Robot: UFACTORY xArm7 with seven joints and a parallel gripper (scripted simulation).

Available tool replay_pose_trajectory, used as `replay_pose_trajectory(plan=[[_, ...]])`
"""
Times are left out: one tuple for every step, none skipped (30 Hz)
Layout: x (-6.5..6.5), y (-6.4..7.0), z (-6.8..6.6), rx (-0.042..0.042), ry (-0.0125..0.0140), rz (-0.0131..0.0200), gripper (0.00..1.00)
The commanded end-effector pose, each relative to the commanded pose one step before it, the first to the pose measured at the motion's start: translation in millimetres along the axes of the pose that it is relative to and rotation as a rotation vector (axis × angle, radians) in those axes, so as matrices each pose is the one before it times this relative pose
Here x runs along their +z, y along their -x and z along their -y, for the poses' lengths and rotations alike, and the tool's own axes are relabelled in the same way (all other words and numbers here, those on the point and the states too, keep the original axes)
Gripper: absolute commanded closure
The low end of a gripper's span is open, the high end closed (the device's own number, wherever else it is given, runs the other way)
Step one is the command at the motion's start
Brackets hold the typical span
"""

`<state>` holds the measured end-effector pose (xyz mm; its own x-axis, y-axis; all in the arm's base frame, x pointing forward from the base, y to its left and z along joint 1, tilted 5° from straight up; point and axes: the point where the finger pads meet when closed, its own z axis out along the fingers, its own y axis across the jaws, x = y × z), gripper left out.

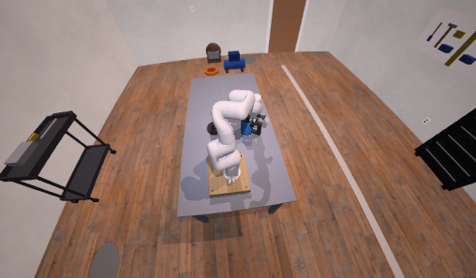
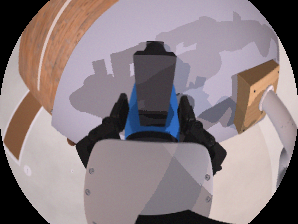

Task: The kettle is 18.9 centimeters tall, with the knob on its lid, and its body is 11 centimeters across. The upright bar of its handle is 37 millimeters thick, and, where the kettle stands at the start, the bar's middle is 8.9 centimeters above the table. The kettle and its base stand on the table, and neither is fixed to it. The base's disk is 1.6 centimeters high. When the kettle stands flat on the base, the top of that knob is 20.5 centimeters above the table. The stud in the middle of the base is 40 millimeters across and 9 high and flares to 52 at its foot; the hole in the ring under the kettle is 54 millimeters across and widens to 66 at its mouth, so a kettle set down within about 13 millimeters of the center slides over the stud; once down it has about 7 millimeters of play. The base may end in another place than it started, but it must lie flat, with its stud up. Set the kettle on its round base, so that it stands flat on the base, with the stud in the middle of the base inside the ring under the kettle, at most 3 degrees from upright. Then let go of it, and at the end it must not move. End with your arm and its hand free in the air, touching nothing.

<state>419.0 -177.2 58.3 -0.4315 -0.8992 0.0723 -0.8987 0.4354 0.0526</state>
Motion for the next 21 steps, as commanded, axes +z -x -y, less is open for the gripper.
replay_pose_trajectory(plan=[[-1.42,0.11,1.41,0.00008,-0.0039,0.00084,0.19],[0.0,0.0,0.0,0.0,0.0,0.0,0.19],[0.0,0.0,0.0,0.0,0.0,0.0,0.19],[0.0,0.0,0.0,0.0,0.0,0.0,0.19],[0.0,0.0,0.0,0.0,0.0,0.0,0.19],[0.0,0.0,0.0,0.0,0.0,0.0,0.19],[0.0,0.0,0.0,0.0,0.0,0.0,0.19],[0.0,0.0,0.0,0.0,0.0,0.0,0.19],[0.0,0.0,0.0,0.0,0.0,0.0,1.0],[0.0,0.0,0.0,0.0,0.0,0.0,1.0],[0.0,0.0,0.0,0.0,0.0,0.0,1.0],[0.0,0.0,0.0,0.0,0.0,0.0,1.0],[0.0,0.0,0.0,0.0,0.0,0.0,1.0],[0.0,0.0,0.0,0.0,0.0,0.0,1.0],[0.0,0.0,0.0,0.0,0.0,0.0,1.0],[0.0,0.0,0.0,0.0,0.0,0.0,1.0],[0.0,0.0,0.0,0.0,0.0,0.0,1.0],[0.0,0.0,0.0,0.0,0.0,0.0,1.0],[0.0,0.0,0.0,0.0,0.0,0.0,1.0],[0.0,0.0,0.0,0.0,0.0,0.0,1.0],[0.0,0.0,0.0,0.0,0.0,0.0,1.0]])
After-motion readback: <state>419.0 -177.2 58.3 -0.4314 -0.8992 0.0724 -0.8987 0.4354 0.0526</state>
